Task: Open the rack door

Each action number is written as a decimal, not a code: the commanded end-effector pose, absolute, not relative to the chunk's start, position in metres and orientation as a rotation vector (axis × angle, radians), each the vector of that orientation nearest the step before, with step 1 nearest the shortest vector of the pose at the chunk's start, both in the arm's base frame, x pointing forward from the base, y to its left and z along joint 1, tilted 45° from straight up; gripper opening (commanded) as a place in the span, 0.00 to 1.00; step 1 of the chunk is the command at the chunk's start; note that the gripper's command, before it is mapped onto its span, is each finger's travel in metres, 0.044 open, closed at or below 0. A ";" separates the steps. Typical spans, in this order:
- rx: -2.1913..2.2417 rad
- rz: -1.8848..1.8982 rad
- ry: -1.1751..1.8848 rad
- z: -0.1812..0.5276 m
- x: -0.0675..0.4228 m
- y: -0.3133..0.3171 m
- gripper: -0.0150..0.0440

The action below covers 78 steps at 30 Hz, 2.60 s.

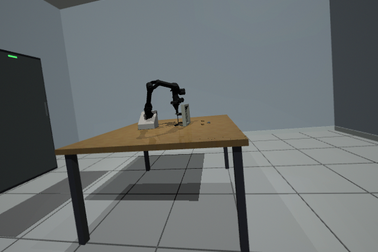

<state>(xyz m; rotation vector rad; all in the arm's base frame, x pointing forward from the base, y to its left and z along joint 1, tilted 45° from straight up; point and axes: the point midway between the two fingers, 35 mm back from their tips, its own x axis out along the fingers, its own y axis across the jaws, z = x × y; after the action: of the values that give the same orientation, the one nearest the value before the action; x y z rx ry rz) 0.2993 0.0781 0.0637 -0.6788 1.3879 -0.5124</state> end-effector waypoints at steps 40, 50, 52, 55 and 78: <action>0.546 -1.308 0.660 0.063 0.300 0.078 0.30; 0.884 -1.454 0.385 0.063 0.300 0.078 0.30; 0.884 -1.454 0.385 0.063 0.300 0.078 0.30; 0.884 -1.454 0.385 0.063 0.300 0.078 0.30; 0.665 -1.363 0.567 0.063 0.300 0.078 0.76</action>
<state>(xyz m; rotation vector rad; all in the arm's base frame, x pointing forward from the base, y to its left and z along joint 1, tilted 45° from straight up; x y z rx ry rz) 0.2995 0.0782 0.0632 0.7546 0.4967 -1.4023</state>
